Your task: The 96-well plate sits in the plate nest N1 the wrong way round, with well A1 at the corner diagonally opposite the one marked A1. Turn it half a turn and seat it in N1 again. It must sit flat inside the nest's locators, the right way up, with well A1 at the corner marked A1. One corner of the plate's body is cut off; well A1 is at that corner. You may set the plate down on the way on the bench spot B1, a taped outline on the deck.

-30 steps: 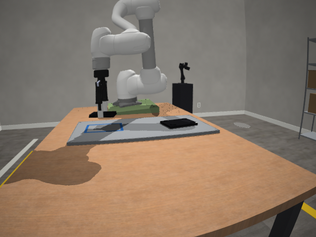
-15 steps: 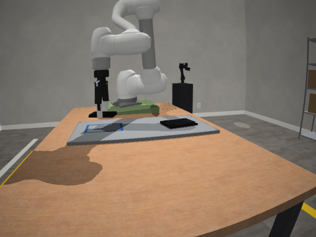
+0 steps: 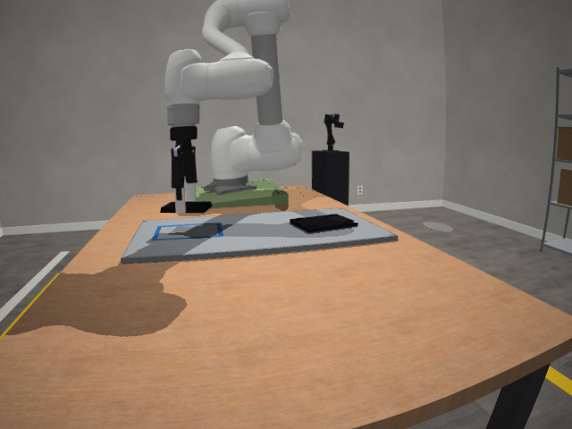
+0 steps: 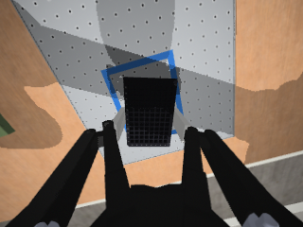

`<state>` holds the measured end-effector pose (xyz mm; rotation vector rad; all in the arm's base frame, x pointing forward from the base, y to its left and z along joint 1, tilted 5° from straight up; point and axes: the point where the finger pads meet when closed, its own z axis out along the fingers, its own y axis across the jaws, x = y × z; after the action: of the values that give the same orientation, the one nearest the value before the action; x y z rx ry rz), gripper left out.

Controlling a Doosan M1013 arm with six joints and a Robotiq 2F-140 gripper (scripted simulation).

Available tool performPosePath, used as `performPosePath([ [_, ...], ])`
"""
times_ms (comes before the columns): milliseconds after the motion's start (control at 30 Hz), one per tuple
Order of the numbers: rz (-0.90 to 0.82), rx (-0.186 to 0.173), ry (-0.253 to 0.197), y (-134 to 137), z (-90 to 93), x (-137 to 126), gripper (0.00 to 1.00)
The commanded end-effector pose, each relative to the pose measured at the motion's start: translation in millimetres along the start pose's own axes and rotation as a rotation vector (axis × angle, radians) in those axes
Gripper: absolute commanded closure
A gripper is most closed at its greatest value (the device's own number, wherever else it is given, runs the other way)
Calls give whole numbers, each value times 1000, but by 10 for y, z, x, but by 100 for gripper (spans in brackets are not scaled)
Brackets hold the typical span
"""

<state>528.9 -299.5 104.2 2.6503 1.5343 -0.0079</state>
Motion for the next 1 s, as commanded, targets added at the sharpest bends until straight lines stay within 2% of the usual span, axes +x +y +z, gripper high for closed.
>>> performPosePath([
  [0,0,0,0,0,-1,0,100],
  [967,0,0,0,0,146,0,100],
])
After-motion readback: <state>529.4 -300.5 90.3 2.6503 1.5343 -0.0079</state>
